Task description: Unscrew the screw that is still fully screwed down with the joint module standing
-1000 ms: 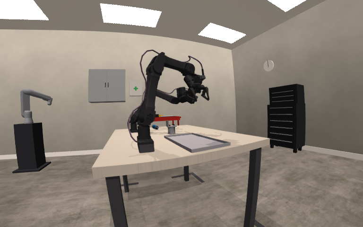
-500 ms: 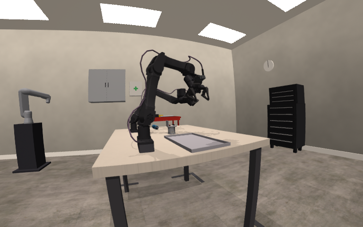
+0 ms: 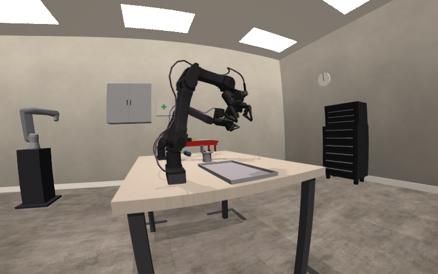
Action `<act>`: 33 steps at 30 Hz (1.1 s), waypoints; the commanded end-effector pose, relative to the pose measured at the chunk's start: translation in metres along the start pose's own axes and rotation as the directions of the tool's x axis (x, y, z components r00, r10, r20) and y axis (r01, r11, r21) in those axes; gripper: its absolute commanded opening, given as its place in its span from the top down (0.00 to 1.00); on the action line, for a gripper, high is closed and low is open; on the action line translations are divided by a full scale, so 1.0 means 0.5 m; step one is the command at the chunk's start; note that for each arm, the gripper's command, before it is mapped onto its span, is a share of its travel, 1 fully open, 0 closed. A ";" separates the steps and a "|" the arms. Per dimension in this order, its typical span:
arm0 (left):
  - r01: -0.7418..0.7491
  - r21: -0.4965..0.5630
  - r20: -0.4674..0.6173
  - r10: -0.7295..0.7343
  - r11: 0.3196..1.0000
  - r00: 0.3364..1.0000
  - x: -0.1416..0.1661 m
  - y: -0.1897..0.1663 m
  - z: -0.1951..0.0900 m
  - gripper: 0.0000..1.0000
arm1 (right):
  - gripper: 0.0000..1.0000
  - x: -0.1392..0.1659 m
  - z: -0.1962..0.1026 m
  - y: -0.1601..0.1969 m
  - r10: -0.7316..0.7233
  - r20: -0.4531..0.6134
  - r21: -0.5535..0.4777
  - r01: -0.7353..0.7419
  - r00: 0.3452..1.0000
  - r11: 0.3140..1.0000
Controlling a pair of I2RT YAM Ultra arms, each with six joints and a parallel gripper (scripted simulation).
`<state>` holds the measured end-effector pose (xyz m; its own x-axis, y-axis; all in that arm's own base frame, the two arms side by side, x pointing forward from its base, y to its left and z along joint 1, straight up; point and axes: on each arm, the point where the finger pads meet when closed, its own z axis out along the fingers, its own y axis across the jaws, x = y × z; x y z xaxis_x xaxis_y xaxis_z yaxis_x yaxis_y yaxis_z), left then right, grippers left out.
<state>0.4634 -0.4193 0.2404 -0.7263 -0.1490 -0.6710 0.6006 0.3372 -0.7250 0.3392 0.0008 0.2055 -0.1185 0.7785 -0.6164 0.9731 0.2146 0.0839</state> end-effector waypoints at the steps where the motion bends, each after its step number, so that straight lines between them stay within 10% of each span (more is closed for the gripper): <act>1: 0.105 -0.129 0.035 -0.101 0.986 0.994 -0.037 0.059 -0.065 0.35 | 0.00 -0.007 -0.006 0.002 0.009 0.005 -0.013 -0.009 1.000 1.000; 10: 0.174 -0.204 0.060 -0.165 0.963 0.984 -0.059 0.097 -0.093 0.35 | 0.00 -0.007 -0.006 0.002 0.009 0.005 -0.013 -0.009 1.000 1.000; 22: 0.435 -0.445 0.231 -0.368 0.783 0.900 -0.077 0.246 -0.298 0.35 | 0.00 -0.007 -0.006 0.002 0.009 0.005 -0.013 -0.009 1.000 1.000; 27: 0.432 -0.449 0.209 -0.378 0.782 0.902 -0.058 0.247 -0.279 0.35 | 0.00 -0.007 -0.006 0.002 0.009 0.005 -0.013 -0.009 1.000 1.000; 33: 0.565 -0.546 0.316 -0.472 0.619 0.823 -0.012 0.314 -0.405 0.35 | 0.00 -0.007 -0.006 0.002 0.009 0.005 -0.013 -0.009 1.000 1.000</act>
<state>0.5038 -0.2129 0.1670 -0.8042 -0.5062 -0.3116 -0.0958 0.6278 -0.7725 0.3392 0.0008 0.2055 -0.1185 0.7785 -0.6164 0.9731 0.2146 0.0839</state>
